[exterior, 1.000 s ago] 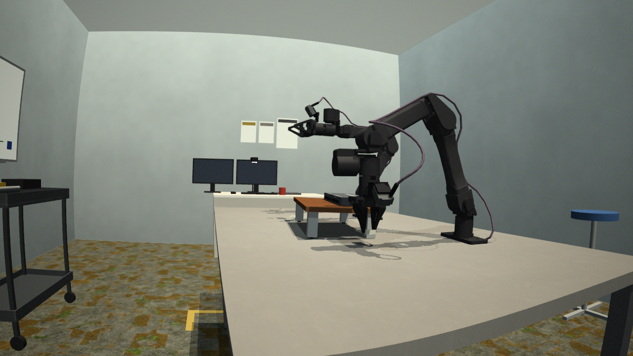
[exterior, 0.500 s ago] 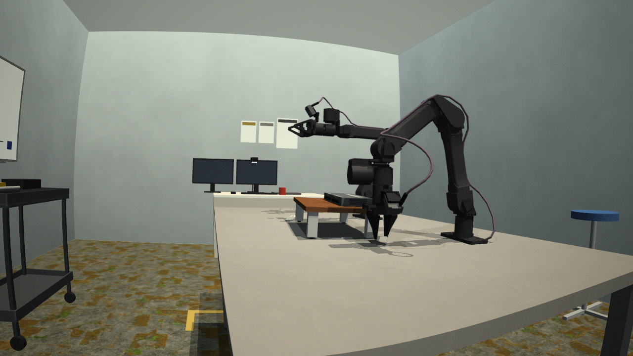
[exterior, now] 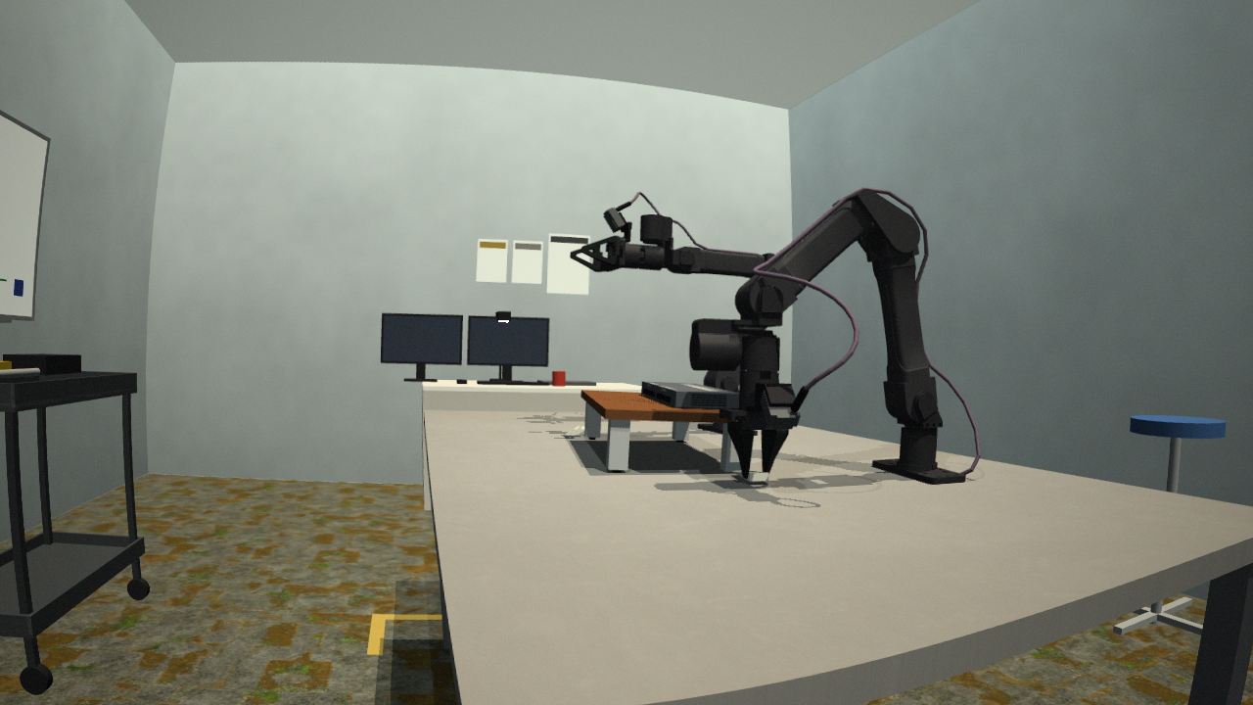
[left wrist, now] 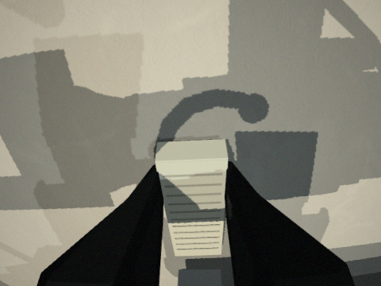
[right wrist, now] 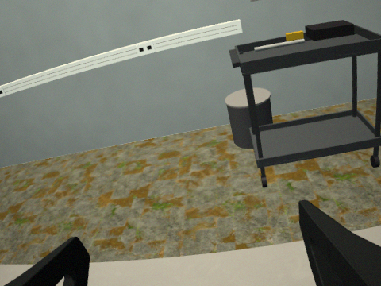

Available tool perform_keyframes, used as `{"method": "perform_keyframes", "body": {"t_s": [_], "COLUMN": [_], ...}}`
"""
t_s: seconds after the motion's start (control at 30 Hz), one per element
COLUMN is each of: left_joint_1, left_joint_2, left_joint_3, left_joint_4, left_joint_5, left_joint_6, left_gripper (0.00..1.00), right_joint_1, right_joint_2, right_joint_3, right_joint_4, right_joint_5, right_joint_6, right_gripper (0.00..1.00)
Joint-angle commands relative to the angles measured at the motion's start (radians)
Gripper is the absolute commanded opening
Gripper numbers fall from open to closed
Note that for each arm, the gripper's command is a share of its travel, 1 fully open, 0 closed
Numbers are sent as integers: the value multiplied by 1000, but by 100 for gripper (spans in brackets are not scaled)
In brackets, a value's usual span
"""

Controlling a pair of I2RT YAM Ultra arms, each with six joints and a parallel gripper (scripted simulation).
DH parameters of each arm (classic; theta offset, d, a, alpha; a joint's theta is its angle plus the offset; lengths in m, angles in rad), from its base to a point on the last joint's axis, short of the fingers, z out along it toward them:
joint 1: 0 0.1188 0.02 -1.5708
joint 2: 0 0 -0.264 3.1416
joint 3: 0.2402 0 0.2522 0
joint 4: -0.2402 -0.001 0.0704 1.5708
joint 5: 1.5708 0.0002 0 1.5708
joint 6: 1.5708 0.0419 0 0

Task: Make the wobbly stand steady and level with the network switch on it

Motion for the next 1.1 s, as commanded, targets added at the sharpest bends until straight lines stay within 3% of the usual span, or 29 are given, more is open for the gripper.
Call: {"method": "perform_keyframes", "body": {"t_s": [0.0,0.1,0.37,0.43,0.6,0.63,1.07], "left_joint_1": [-11,-11,-14,13,-1,-15,-8], "left_joint_2": [-12,21,28,-23,32,-9,3], "left_joint_3": [-1,-40,-8,-47,-34,-3,-3], "left_joint_4": [23,14,8,42,37,8,8], "left_joint_5": [-12,-12,-11,-7,-10,-10,-10], "left_joint_6": [5,7,5,5,4,5,4], "left_gripper": [0,0,0,0,0,42,42], "right_joint_1": [-4,-4,-4,-4,-4,-4,-4], "right_joint_2": [-30,-30,-30,-30,-30,-30,-30], "right_joint_3": [19,19,19,19,19,19,19], "right_joint_4": [-9,-9,-9,-9,-9,-9,-9], "right_joint_5": [-8,-8,-8,-8,-8,-8,-8], "right_joint_6": [4,4,4,4,4,4,4], "right_gripper": [100,100,100,100,100,100,100]}}
